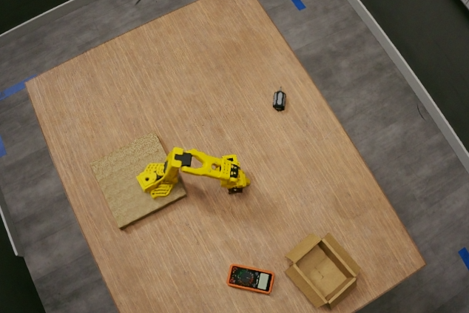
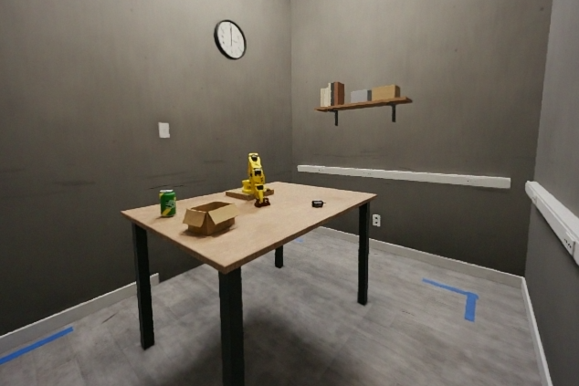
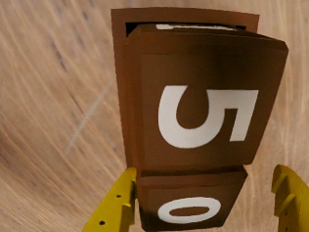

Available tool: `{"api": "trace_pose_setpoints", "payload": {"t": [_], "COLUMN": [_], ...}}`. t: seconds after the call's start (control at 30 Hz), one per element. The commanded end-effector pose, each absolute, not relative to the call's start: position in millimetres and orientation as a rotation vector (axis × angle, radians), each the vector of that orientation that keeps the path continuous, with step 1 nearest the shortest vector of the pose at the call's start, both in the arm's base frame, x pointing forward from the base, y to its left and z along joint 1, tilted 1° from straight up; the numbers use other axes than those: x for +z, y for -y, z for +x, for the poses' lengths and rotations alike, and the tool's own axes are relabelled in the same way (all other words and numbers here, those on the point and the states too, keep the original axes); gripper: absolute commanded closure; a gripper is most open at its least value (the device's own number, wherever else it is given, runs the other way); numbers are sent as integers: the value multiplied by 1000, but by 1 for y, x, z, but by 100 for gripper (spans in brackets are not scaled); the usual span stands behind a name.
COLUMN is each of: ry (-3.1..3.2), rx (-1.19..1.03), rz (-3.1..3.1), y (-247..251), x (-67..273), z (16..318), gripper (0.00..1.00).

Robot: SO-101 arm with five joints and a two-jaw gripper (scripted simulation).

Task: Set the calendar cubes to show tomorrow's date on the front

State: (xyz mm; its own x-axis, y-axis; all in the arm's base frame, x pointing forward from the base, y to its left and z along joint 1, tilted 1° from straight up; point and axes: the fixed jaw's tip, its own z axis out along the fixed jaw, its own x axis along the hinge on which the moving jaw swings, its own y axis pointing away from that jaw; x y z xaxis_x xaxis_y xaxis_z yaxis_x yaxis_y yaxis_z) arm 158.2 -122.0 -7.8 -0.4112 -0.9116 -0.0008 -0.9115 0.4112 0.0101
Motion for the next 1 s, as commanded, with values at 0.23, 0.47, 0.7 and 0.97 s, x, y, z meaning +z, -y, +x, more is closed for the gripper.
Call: {"api": "trace_pose_setpoints", "payload": {"t": [0.23, 0.47, 0.7, 0.97], "ry": [2626, 2626, 2626, 2626], "rx": [-58, -58, -58, -58], "rz": [1699, 1699, 1699, 1699], "y": [123, 123, 122, 122], "x": [9, 27, 45, 47], "z": [156, 156, 155, 155], "gripper": [64, 64, 64, 64]}}
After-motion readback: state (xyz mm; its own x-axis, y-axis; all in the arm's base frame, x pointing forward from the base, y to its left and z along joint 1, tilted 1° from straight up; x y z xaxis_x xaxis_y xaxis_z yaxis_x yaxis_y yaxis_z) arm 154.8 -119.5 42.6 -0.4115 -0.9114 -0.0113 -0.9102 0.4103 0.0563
